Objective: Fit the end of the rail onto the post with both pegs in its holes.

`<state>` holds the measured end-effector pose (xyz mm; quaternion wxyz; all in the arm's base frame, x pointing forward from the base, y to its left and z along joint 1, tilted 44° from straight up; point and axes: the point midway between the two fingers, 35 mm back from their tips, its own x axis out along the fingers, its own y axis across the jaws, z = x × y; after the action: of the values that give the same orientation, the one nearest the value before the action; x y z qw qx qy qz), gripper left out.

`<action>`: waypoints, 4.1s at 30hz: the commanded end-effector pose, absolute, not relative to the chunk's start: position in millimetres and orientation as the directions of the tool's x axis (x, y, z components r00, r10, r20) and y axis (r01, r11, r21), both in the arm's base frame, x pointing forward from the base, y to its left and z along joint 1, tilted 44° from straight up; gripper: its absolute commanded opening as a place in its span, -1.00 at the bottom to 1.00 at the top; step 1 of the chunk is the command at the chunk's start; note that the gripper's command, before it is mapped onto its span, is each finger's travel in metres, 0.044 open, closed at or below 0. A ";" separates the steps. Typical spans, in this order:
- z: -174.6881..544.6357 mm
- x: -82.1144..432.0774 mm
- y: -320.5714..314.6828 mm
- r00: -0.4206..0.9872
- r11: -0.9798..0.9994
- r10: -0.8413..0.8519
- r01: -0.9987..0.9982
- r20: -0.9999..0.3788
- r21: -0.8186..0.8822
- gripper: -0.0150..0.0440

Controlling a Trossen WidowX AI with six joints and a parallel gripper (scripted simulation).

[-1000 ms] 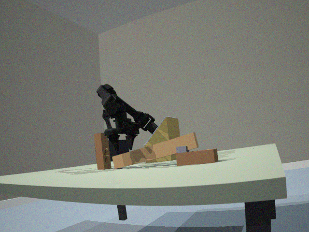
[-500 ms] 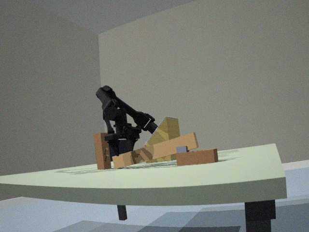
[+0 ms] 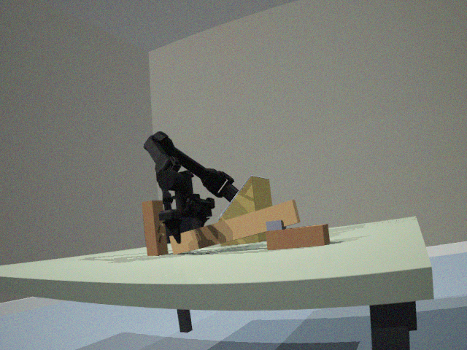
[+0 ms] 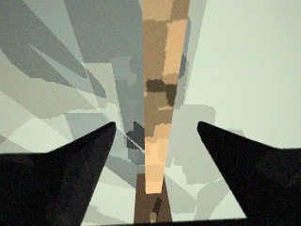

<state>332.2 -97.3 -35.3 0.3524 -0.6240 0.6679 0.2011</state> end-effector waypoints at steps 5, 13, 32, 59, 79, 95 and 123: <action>-47.4 328.0 -107.3 0.016 0.138 -0.698 -0.978 -0.716 -0.156 1.00; -47.5 328.0 -107.5 0.016 0.138 -0.698 -0.978 -0.716 -0.156 0.38; -47.5 328.0 -107.5 0.016 0.138 -0.698 -0.978 -0.716 -0.156 -0.49; -39.8 328.9 -99.7 0.016 0.138 -0.698 -0.978 -0.716 -0.156 -0.49; -32.4 330.0 -92.8 0.016 0.138 -0.697 -0.978 -0.717 -0.156 -0.49; -26.7 330.2 -87.2 0.016 0.138 -0.697 -0.978 -0.717 -0.156 -0.49; -16.7 330.0 -77.3 0.016 0.138 -0.697 -0.978 -0.717 -0.156 -0.49</action>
<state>328.3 -81.3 -20.9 0.3394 -0.6227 0.6751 0.2034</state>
